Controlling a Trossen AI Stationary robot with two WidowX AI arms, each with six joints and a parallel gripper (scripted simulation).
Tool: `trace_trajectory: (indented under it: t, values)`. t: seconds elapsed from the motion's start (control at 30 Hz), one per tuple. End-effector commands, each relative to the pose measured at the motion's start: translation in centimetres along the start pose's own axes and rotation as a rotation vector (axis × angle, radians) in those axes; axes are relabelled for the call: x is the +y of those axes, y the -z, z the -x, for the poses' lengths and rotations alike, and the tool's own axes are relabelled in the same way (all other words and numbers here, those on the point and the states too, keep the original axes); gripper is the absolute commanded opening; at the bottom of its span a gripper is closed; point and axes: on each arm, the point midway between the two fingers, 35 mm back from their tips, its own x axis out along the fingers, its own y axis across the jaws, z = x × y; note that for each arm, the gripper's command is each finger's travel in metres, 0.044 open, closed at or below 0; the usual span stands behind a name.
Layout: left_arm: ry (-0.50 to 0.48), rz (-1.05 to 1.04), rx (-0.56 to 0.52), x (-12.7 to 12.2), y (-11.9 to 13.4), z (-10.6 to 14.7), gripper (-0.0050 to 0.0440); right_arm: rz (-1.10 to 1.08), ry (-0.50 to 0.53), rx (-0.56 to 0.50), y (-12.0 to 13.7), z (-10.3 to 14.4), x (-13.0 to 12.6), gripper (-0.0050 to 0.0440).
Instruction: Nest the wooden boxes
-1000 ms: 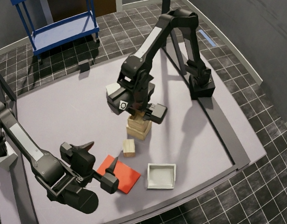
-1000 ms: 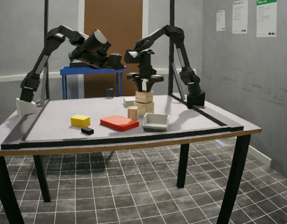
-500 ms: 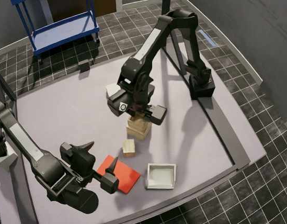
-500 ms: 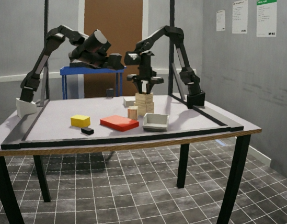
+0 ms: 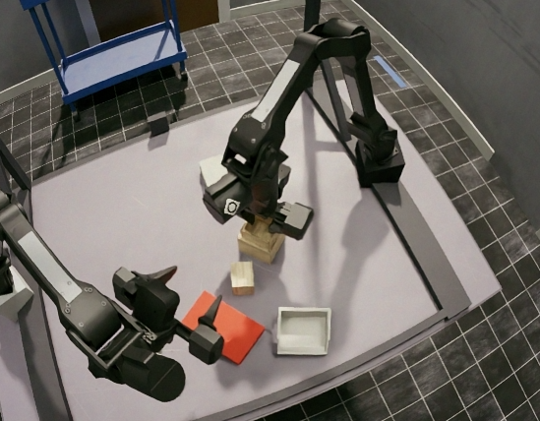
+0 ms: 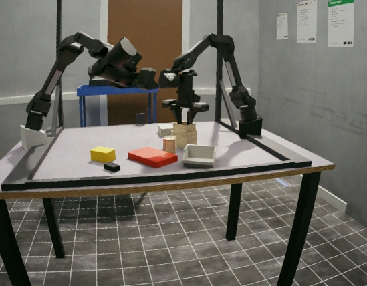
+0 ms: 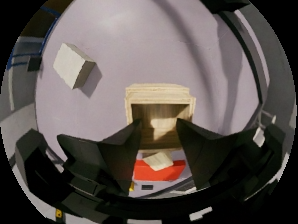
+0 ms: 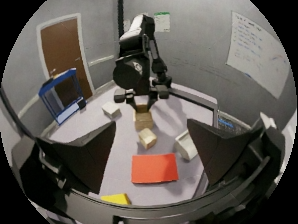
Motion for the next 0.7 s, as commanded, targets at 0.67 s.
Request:
trace_trajectory:
  t: [0.67]
  values:
    - [-0.001,0.000,0.007,0.1,0.1,-2.7,0.0266,0.026,0.002,-0.002,-0.9,0.1,-0.1,0.0400]
